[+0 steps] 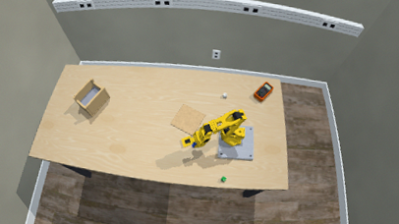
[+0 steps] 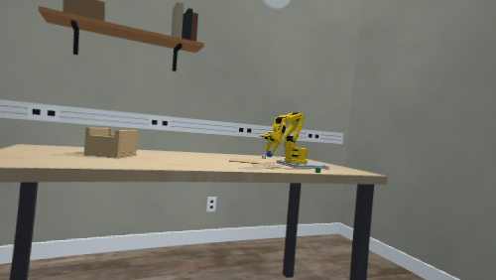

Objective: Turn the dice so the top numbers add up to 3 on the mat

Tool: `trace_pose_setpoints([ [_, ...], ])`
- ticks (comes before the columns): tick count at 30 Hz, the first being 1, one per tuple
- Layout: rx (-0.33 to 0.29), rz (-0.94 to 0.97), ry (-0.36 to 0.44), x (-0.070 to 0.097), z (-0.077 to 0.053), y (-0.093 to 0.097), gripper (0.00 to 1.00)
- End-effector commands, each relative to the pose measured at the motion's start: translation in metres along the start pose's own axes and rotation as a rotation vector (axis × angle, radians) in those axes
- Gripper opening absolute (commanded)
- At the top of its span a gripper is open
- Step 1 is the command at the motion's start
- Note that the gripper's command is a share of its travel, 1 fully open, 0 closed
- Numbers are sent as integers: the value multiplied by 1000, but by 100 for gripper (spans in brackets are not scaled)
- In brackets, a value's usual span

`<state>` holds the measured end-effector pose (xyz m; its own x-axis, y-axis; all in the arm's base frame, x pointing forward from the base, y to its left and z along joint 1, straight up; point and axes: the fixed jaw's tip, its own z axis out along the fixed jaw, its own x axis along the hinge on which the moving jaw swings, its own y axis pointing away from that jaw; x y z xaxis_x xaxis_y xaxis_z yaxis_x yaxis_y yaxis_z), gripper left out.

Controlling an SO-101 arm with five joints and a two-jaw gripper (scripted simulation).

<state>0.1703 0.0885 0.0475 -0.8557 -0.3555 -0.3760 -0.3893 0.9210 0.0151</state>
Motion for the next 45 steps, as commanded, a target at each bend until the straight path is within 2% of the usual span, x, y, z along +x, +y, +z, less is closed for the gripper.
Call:
trace_pose_setpoints([
  [1, -4, 4, -12, 1, 0, 1, 0],
  [5, -5, 3, -20, 0, 0, 2, 0],
  [9, -10, -5, -60, -3, 3, 3, 0],
  [16, -28, -34, -208, -14, 9, 9, 0],
  [18, -28, -34, -208, -14, 9, 9, 0],
  [23, -44, -54, -321, -21, 11, 13, 0],
  [27, -52, -64, -380, -24, 11, 16, 0],
  [45, -59, -72, -432, -29, 13, 18, 0],
])
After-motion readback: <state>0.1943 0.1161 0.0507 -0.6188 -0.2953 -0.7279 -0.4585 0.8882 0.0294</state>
